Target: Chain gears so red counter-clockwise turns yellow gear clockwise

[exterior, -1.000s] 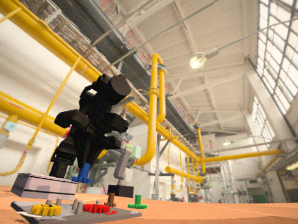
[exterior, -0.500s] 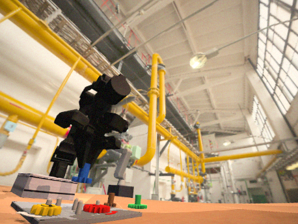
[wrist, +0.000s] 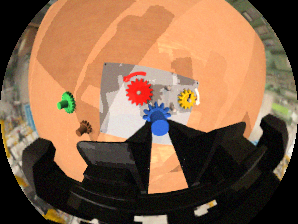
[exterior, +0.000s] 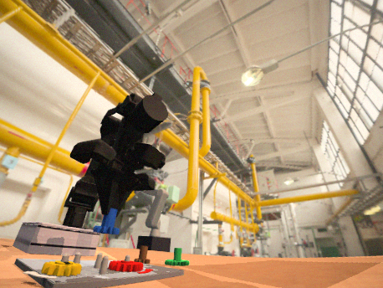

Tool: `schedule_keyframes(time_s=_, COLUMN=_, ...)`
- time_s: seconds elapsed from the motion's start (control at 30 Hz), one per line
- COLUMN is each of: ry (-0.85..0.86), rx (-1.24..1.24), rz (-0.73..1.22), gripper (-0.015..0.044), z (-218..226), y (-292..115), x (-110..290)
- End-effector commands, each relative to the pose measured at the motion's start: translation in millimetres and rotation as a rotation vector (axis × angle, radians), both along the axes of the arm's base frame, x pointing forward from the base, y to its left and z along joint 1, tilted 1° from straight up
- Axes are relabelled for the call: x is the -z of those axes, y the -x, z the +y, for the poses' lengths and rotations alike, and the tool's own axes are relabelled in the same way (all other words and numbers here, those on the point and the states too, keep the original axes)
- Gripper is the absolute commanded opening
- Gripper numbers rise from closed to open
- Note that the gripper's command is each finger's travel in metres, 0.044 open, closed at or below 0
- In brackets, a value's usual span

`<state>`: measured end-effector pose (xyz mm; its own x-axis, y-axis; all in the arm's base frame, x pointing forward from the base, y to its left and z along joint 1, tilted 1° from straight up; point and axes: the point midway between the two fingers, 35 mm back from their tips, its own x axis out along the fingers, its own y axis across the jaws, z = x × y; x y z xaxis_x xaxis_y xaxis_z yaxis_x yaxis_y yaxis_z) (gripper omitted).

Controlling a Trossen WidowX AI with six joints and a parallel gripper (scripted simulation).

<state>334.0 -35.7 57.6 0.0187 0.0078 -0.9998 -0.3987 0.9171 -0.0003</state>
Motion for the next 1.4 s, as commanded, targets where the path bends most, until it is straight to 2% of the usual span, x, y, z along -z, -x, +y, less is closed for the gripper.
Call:
schedule_keyframes(time_s=0.0, ry=0.006, rx=-0.050, rz=0.000, gripper=0.0000, z=-0.5, y=0.0, x=3.2)
schedule_keyframes(time_s=0.4, ry=0.009, rx=-0.205, rz=0.000, gripper=0.0000, z=-1.2, y=0.0, x=21.0)
schedule_keyframes(time_s=0.63, ry=0.007, rx=-0.116, rz=0.000, gripper=0.0000, z=-0.9, y=-0.6, x=29.4)
schedule_keyframes(time_s=1.1, ry=0.000, rx=0.255, rz=0.002, gripper=0.0000, z=-1.0, y=0.0, x=42.3)
schedule_keyframes(time_s=1.37, ry=0.002, rx=0.165, rz=0.002, gripper=0.0000, z=-0.7, y=-0.8, x=44.0)
